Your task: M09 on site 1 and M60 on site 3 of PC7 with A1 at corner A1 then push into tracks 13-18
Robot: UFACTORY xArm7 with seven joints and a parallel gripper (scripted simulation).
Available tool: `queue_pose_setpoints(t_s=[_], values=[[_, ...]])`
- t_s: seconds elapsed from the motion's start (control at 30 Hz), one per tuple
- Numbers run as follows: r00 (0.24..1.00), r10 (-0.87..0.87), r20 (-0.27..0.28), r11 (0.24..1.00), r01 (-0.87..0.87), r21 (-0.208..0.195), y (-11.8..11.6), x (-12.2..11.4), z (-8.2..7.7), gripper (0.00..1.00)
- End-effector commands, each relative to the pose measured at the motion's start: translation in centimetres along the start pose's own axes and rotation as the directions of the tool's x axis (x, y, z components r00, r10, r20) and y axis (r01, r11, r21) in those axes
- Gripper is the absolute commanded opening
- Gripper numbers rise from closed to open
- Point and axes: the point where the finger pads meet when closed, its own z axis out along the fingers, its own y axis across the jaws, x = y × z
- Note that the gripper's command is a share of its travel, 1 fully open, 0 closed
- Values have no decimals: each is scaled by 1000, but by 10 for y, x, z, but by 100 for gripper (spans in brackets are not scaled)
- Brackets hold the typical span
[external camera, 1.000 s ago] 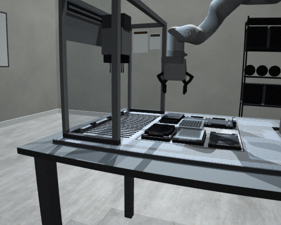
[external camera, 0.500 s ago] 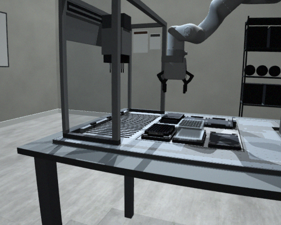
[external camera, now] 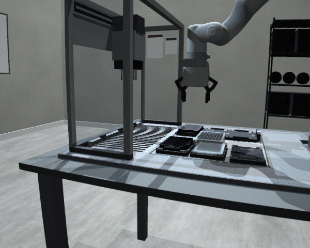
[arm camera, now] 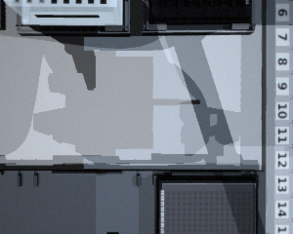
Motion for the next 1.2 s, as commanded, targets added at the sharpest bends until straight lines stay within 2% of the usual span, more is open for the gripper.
queue_pose_setpoints(t_s=[0.0, 1.17], values=[[1000, 0, 2, 1000, 0, -8, -10, 26, -6, 100], [1000, 0, 1, 1000, 0, -7, -73, 167, -22, 100]])
